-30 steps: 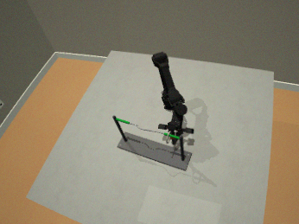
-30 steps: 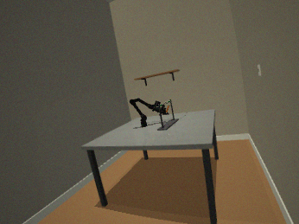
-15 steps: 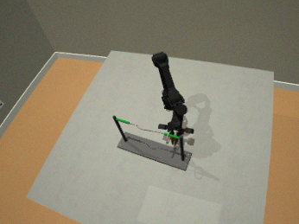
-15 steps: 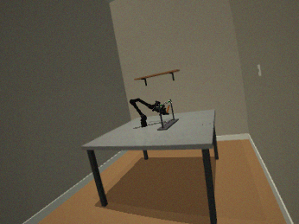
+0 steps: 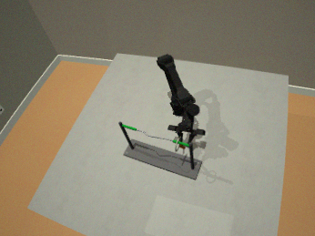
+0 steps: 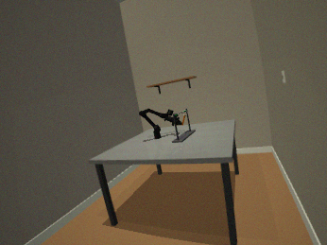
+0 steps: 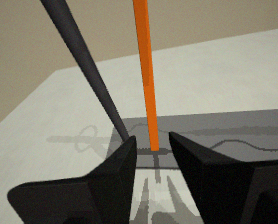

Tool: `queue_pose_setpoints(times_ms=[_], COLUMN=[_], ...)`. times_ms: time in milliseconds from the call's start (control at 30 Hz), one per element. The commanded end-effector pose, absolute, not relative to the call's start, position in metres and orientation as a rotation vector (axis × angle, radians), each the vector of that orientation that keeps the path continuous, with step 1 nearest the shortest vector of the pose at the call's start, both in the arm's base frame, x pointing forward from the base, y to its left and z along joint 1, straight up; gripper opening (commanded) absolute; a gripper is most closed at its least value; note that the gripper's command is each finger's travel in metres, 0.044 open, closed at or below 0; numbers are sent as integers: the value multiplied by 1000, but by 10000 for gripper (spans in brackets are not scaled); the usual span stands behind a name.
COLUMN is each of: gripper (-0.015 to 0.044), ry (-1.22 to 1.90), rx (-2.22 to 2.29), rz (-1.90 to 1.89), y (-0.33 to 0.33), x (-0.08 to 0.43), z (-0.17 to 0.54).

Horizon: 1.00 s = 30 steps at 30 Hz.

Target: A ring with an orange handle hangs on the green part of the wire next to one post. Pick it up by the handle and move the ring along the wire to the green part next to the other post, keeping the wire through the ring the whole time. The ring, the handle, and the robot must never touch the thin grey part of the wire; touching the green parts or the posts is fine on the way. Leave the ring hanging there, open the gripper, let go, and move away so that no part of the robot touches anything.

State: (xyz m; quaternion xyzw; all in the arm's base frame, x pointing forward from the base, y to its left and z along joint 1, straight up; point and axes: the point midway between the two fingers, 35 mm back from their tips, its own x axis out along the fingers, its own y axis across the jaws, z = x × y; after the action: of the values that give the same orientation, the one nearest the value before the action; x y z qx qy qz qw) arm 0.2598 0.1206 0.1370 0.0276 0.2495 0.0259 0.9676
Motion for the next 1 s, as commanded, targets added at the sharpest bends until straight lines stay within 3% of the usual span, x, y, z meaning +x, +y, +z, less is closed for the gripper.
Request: queue_pose_setpoints(times_ms=[0,933,967], gripper=[160,160,186], ry=[498,498,502], rx=[62,62,59], rz=[48,47,51], y=[119,117,118], x=[249,243,241], z=[145,148,147])
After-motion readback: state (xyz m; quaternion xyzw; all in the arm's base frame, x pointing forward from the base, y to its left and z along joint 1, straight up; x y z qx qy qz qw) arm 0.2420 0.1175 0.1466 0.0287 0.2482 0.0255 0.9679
